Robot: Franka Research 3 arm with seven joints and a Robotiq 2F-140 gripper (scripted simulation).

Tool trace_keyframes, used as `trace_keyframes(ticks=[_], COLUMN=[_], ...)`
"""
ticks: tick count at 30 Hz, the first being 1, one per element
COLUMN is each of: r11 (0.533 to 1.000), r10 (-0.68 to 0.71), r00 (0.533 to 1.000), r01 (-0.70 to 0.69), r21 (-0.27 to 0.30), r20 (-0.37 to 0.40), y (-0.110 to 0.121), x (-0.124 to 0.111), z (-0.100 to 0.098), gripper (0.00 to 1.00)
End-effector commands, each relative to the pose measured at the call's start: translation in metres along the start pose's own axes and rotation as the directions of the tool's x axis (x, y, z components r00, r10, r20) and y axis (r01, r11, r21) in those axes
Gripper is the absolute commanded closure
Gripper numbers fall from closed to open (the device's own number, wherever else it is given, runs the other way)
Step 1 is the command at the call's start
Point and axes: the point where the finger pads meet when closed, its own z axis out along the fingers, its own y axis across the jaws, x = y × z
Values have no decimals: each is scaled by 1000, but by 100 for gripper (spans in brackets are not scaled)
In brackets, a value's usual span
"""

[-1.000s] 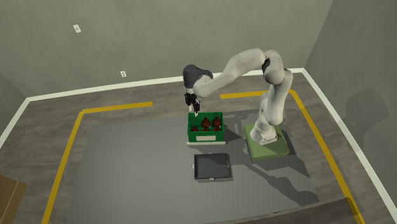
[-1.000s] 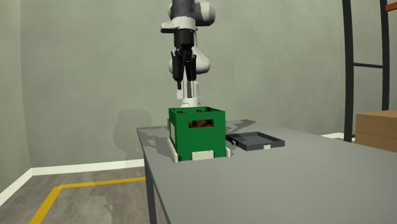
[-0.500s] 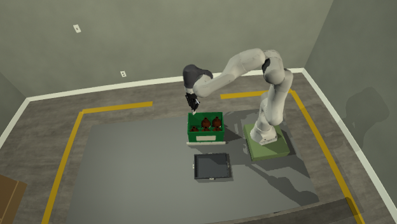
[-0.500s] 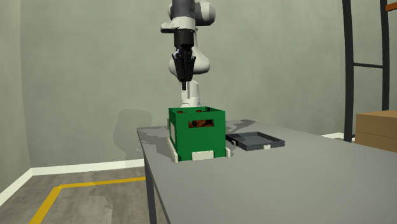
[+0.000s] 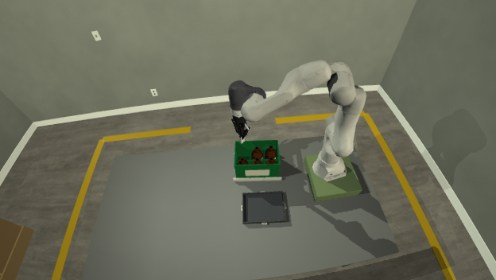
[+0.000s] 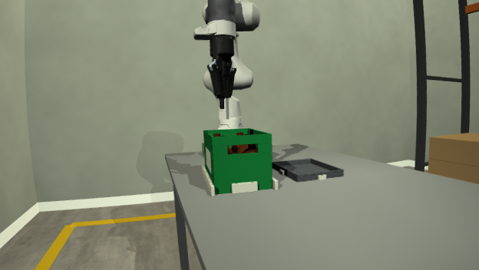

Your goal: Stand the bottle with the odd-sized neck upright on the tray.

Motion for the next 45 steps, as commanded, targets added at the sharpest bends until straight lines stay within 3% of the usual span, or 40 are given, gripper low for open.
trace_keyframes(ticks=[1,10,17,22,23,45], r11=[1000,1000,1000,1000,1000,1000], r10=[1,1,1,1,1,1], r00=[1000,1000,1000,1000,1000,1000], r01=[-1,-1,-1,-1,-1,-1], r21=[1,1,1,1,1,1], r20=[-1,-1,-1,-1,-1,-1], y=[0,1,55,60,60,60], x=[-1,-2,-58,-63,-63,-63], z=[-1,-1,-1,-1,-1,-1], gripper=[90,90,90,90,56,56])
